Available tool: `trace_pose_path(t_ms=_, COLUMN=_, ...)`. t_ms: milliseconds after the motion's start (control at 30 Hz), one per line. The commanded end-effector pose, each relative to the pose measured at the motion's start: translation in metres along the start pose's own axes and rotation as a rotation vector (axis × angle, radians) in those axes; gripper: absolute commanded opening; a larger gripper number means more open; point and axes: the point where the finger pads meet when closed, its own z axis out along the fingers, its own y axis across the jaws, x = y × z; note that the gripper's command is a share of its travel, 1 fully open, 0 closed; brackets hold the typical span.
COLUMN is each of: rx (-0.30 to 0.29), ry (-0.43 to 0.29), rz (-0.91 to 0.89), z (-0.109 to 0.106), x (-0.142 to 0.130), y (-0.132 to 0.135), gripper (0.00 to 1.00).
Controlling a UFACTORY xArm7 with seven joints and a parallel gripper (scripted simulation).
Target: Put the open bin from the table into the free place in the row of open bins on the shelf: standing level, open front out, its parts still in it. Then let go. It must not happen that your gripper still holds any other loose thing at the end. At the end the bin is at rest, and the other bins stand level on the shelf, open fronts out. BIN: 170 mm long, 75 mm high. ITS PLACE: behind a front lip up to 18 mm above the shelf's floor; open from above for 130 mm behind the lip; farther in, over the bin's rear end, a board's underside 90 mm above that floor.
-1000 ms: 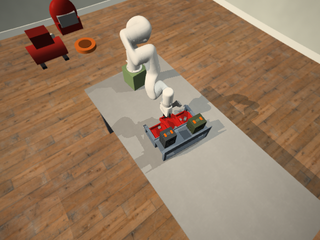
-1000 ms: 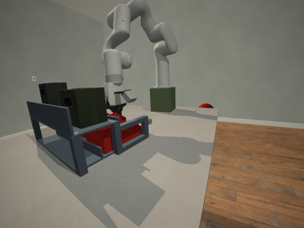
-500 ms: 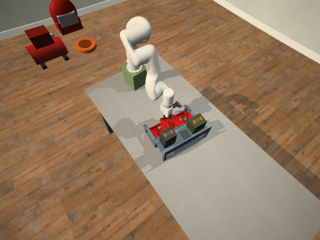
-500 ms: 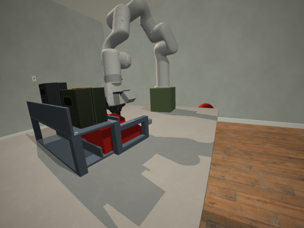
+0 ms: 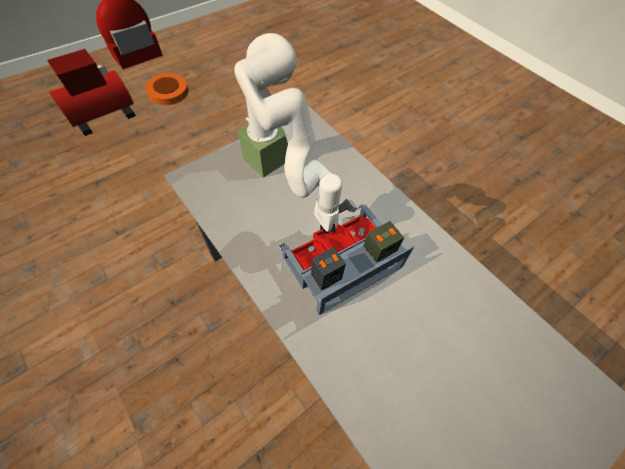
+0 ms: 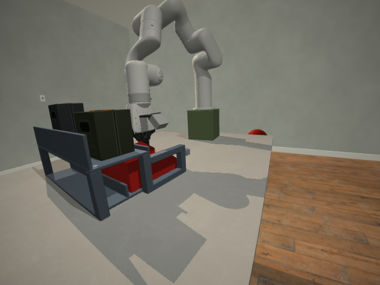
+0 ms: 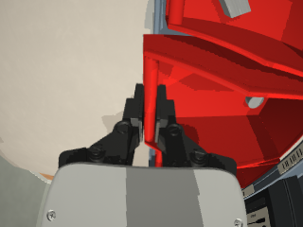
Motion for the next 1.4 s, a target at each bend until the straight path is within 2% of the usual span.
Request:
trace_pose_path(t_ms=0, rx=-0.005, ry=0.000, rz=0.000, z=-0.002, x=0.000, y=0.011, gripper=0.00)
trace_pose_path(t_ms=400, rx=-0.005, ry=0.000, rz=0.000, z=-0.002, x=0.000, y=0.011, gripper=0.00)
trace_pose_path(t_ms=567, rx=-0.005, ry=0.000, rz=0.000, z=-0.002, x=0.000, y=0.020, gripper=0.00)
trace_pose_path(t_ms=1367, rx=-0.005, ry=0.000, rz=0.000, z=-0.002, x=0.000, y=0.030, gripper=0.00)
